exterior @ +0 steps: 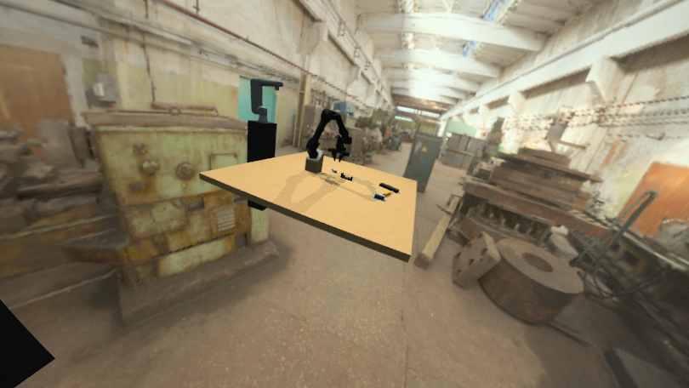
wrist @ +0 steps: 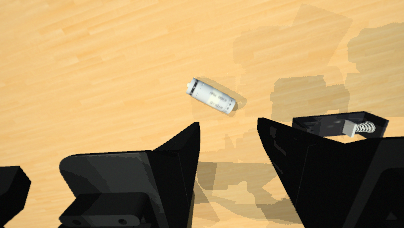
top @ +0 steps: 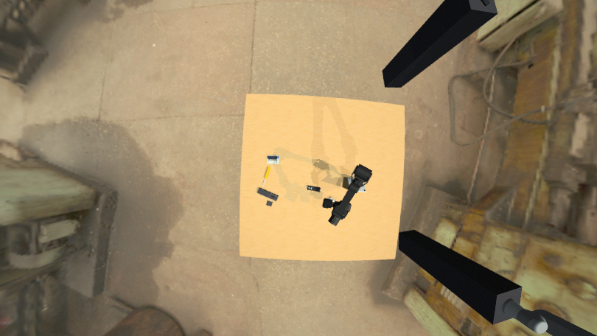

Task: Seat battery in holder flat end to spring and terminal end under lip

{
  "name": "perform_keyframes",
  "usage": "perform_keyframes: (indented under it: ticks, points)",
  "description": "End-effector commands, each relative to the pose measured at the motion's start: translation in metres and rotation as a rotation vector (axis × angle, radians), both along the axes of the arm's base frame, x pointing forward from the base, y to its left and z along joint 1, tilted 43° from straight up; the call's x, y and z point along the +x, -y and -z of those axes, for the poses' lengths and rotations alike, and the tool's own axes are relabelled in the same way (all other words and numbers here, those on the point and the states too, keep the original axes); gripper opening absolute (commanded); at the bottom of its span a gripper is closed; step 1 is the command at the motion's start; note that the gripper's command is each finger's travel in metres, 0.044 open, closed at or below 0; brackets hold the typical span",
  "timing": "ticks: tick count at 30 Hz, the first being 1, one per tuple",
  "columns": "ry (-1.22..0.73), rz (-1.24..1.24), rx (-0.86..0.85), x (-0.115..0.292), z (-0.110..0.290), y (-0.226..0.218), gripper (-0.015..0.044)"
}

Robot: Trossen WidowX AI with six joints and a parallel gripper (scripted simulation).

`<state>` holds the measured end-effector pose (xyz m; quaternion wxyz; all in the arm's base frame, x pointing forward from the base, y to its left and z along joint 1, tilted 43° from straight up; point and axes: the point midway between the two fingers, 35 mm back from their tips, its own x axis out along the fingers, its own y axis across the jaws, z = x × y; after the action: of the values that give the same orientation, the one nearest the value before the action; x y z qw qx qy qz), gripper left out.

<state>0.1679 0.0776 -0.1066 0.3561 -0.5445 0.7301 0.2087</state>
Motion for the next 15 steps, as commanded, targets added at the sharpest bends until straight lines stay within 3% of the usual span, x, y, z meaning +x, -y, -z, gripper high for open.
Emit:
perform_keyframes:
  ticks: [1,7,15]
  points:
    - [-0.314,-0.354,0.063,-0.01,0.017,0.012,0.0237]
    - [-0.642,-0.729,0.143,-0.018,0.033,0.022,0.0237]
    - [-0.652,-0.74,0.146,-0.019,0.033,0.023,0.0237]
